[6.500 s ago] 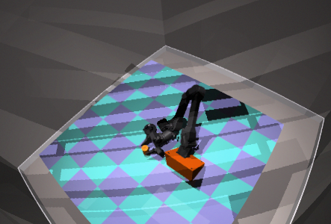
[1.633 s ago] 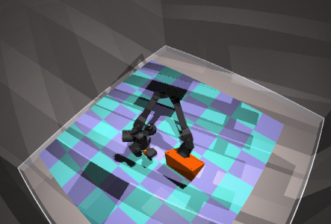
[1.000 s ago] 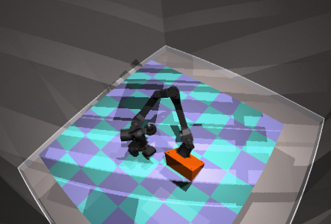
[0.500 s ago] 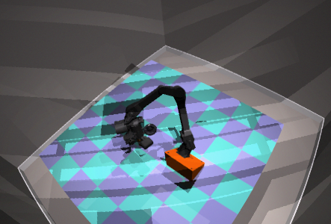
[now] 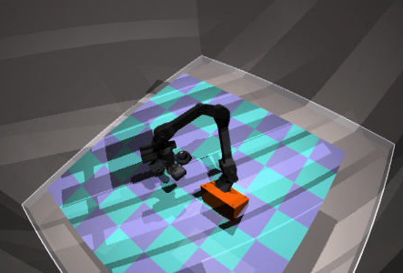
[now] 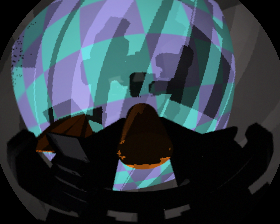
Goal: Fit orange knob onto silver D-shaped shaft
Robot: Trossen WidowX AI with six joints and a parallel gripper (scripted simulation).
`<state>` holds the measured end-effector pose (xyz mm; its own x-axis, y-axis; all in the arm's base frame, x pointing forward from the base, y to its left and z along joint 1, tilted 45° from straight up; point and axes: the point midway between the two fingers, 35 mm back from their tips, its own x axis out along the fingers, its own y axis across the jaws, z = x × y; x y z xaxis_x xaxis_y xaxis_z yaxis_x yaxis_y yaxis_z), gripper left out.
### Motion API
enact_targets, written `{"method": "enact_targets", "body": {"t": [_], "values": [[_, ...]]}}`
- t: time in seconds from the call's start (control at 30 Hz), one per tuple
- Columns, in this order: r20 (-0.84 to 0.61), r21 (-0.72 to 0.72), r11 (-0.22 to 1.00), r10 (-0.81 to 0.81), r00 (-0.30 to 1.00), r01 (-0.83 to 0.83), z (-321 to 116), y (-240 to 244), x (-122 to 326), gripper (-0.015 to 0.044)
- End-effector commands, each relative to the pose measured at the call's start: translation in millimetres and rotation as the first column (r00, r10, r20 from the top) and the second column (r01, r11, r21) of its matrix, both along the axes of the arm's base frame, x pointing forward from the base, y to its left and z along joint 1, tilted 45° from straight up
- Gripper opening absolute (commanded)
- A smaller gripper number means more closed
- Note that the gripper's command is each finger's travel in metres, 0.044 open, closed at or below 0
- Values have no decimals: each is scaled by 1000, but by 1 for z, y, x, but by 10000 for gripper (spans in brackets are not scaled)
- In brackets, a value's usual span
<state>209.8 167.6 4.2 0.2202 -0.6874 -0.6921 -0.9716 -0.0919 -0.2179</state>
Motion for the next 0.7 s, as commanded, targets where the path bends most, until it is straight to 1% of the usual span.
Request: {"method": "enact_targets", "body": {"t": [0.0, 0.33, 0.67], "values": [[73, -8, 998, 70, 995, -70, 6, 8, 0, 0], [221, -47, 976, 217, 951, -212, 20, 25, 2, 0], [357, -107, 933, 358, 863, -343, 33, 42, 3, 0]]}}
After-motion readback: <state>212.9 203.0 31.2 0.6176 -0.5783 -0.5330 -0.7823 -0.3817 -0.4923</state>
